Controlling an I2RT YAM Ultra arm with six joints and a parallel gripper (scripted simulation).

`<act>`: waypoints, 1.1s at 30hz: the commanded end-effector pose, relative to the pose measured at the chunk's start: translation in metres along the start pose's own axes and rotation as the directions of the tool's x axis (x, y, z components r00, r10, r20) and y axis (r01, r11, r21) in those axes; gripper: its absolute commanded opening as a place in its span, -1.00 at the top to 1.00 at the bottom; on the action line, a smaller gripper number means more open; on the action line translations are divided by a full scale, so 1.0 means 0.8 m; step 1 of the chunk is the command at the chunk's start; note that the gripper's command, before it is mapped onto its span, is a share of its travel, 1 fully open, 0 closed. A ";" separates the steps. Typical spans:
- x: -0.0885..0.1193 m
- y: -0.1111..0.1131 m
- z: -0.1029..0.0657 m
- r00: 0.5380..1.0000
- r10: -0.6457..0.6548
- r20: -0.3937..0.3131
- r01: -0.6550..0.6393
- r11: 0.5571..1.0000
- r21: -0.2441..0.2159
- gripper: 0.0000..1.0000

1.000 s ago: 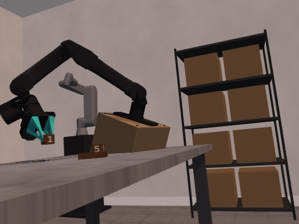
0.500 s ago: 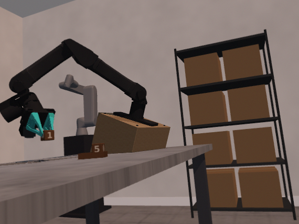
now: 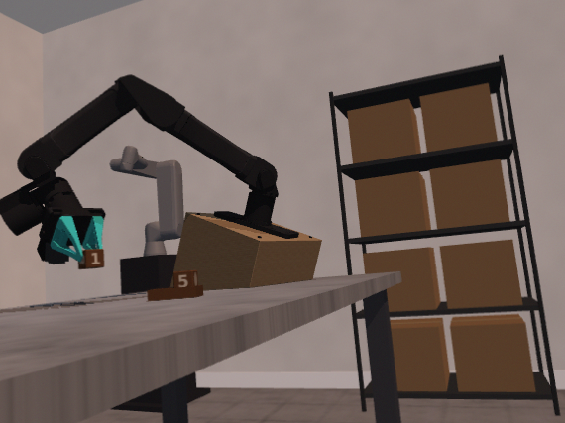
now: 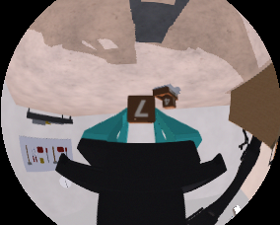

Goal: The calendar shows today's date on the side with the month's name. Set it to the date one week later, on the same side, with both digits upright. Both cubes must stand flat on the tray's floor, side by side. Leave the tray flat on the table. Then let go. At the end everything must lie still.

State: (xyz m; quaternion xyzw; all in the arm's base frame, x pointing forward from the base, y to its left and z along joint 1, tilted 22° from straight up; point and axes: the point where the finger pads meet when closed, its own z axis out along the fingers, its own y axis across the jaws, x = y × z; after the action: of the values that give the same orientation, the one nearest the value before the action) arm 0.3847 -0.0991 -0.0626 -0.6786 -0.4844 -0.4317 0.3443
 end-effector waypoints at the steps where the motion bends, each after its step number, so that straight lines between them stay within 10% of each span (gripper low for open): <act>1: 0.003 0.006 -0.004 1.000 -0.015 0.000 0.015 1.000 -0.019 0.45; 33: -0.038 0.007 0.037 1.000 -0.015 0.000 0.015 1.000 -0.019 0.45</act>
State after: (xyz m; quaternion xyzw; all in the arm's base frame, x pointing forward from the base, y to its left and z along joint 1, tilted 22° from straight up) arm 0.3872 -0.0813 -0.1051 -0.6787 -0.4837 -0.4302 0.3469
